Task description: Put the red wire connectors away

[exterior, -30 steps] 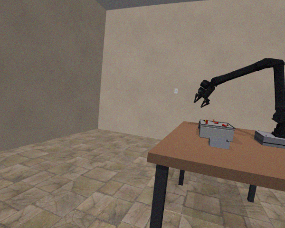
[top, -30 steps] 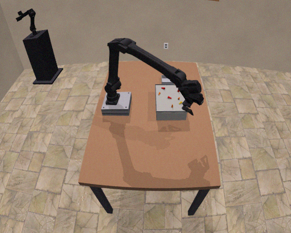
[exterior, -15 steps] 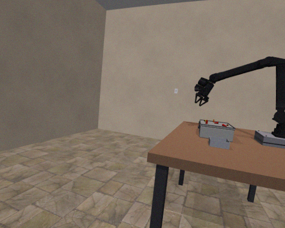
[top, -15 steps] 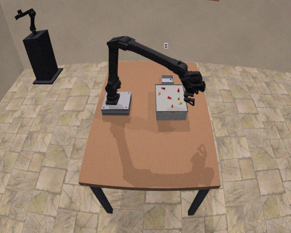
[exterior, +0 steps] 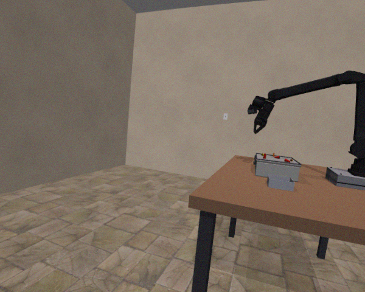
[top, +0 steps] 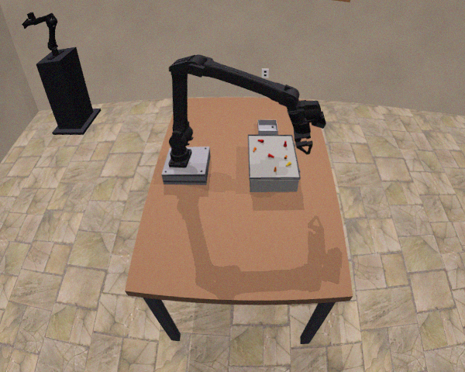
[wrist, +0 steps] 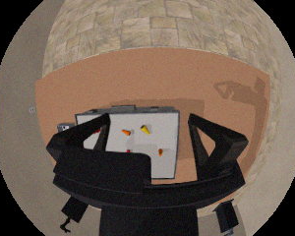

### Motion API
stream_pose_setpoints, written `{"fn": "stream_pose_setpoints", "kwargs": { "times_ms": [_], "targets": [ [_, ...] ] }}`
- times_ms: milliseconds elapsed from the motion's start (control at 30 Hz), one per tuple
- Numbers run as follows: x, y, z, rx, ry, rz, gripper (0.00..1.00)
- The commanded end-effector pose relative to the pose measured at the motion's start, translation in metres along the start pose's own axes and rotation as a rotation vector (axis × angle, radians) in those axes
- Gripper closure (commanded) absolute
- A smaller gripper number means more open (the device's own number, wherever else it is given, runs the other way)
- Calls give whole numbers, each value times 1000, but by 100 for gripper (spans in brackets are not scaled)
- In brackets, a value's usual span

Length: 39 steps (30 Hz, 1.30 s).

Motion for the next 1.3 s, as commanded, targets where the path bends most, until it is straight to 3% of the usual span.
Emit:
{"fn": "stream_pose_setpoints", "kwargs": {
  "times_ms": [0,100,600,667,1267],
  "targets": [
    [26,-39,-19,-58,-163,-5,0],
    [30,-40,-17,-52,-190,-5,0],
    [104,-54,18,61,-638,-12,0],
    [104,-54,18,61,-638,-12,0],
    [175,-77,70,190,-1163,-50,0]
  ]
}}
Point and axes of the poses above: the point where the finger pads meet when closed, its own y axis out along the fingers, its own x axis across the jaws, z = x × y, the point moved 9 cm from there along -y, back along the fingers, and after that the axes turned 12 degrees about y, right-handed, at the moved point
